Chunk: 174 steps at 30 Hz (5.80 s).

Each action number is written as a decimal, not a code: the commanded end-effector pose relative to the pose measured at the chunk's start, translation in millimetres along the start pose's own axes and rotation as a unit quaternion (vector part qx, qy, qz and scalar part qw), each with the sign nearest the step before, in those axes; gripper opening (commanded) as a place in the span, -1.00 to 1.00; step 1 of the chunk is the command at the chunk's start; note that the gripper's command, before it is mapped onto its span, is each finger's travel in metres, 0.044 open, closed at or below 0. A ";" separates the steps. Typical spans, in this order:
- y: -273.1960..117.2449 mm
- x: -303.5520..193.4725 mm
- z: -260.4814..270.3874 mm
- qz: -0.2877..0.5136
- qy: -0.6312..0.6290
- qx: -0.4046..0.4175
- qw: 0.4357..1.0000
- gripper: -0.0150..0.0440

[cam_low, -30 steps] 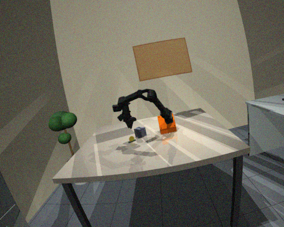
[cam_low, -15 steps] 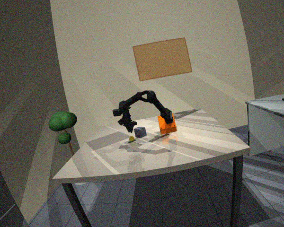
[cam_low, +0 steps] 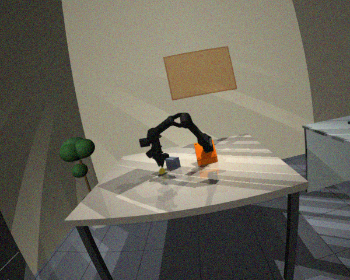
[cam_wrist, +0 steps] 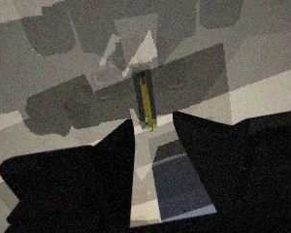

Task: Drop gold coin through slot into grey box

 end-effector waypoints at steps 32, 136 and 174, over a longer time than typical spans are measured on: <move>46.0 -0.6 1.1 0.000 0.004 0.005 1.000 -0.48; -50.3 3.5 -8.3 0.003 0.629 0.001 0.778 -0.49; -52.0 -93.1 -27.0 0.004 0.630 -0.004 0.776 -0.49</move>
Point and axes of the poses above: the point midway between the two fingers, 35 mm back from their tips, its own y axis out along the fingers, its own z axis across the jaws, x = y × z, the point moved 9 cm from there along -y, back along the fingers, and after that the axes turned 8 degrees about -y, right-handed, at the moved point
